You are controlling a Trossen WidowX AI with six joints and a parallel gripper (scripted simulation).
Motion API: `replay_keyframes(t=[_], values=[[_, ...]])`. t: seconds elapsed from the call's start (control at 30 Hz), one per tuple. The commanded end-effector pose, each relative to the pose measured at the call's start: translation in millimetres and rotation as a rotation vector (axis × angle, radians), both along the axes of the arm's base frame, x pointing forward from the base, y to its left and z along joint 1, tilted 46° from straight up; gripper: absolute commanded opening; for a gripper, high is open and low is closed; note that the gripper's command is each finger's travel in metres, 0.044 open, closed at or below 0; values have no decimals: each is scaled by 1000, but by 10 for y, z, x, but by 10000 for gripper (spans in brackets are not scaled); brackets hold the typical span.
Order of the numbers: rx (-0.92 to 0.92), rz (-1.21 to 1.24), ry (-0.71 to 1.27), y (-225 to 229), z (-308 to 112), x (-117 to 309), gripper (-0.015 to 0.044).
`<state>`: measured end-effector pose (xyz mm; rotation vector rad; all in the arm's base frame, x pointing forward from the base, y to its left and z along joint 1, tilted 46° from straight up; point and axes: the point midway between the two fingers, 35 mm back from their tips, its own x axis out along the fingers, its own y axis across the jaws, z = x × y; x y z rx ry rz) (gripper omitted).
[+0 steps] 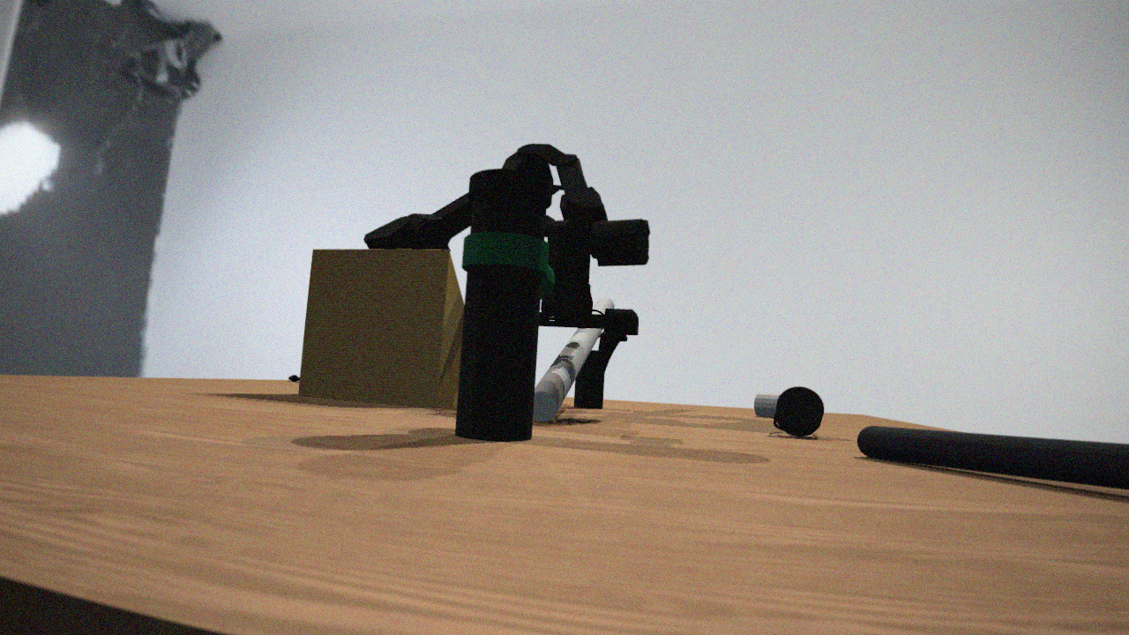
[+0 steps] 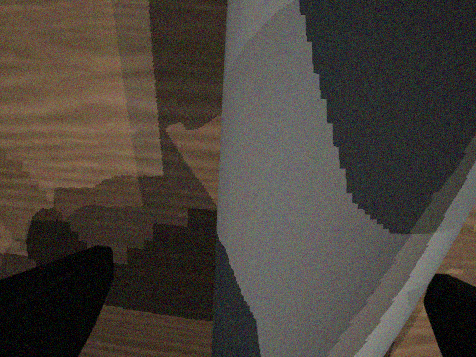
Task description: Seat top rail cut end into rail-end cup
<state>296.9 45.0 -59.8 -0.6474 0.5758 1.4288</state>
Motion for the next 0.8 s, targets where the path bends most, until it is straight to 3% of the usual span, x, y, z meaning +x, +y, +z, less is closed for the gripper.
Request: replay_keyframes(t=[0.0,0.23,0.6,0.77], values=[[7,-4,8,24,-19,-23,387],[7,-4,8,24,-19,-23,204],[7,-4,8,24,-19,-23,130],[7,-4,8,-17,13,-16,0]])
